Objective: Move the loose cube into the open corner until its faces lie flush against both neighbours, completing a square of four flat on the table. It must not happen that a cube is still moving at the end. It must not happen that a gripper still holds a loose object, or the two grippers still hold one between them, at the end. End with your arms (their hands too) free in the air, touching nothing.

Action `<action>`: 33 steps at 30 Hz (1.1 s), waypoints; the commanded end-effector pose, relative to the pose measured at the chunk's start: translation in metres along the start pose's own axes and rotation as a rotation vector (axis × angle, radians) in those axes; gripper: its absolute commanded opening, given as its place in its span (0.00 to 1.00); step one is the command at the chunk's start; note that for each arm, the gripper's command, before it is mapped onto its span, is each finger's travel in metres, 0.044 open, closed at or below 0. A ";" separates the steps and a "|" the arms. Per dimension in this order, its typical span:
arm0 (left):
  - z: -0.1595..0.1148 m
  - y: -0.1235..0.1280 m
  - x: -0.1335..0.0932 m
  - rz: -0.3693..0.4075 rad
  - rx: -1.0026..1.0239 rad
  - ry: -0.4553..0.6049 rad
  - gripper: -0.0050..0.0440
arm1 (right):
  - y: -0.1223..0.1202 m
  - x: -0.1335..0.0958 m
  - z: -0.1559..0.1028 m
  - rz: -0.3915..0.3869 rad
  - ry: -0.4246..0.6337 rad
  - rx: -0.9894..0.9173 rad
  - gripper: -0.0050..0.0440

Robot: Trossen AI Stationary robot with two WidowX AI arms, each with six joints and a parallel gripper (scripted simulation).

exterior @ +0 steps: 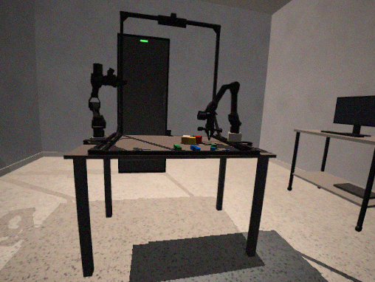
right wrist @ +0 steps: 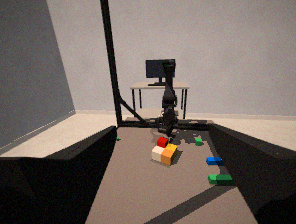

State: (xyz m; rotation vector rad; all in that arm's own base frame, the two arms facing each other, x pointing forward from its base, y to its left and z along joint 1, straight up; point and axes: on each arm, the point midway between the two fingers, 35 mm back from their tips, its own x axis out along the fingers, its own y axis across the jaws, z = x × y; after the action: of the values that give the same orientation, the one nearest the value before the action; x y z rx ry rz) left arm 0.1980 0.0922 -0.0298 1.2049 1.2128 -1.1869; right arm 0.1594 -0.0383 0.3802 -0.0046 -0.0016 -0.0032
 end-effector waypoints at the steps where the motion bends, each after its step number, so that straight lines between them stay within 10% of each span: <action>1: 0.001 -0.003 0.002 -0.010 0.002 -0.004 0.10 | 0.001 0.000 0.000 0.003 0.000 0.005 0.92; 33: 0.001 0.013 0.003 -0.010 0.002 -0.004 0.10 | 0.001 0.000 0.000 0.003 0.000 0.005 0.92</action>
State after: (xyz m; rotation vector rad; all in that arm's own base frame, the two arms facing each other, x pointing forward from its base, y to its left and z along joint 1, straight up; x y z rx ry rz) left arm 0.2090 0.0917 -0.0307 1.2052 1.2120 -1.1918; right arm 0.1594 -0.0383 0.3802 -0.0046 -0.0016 -0.0032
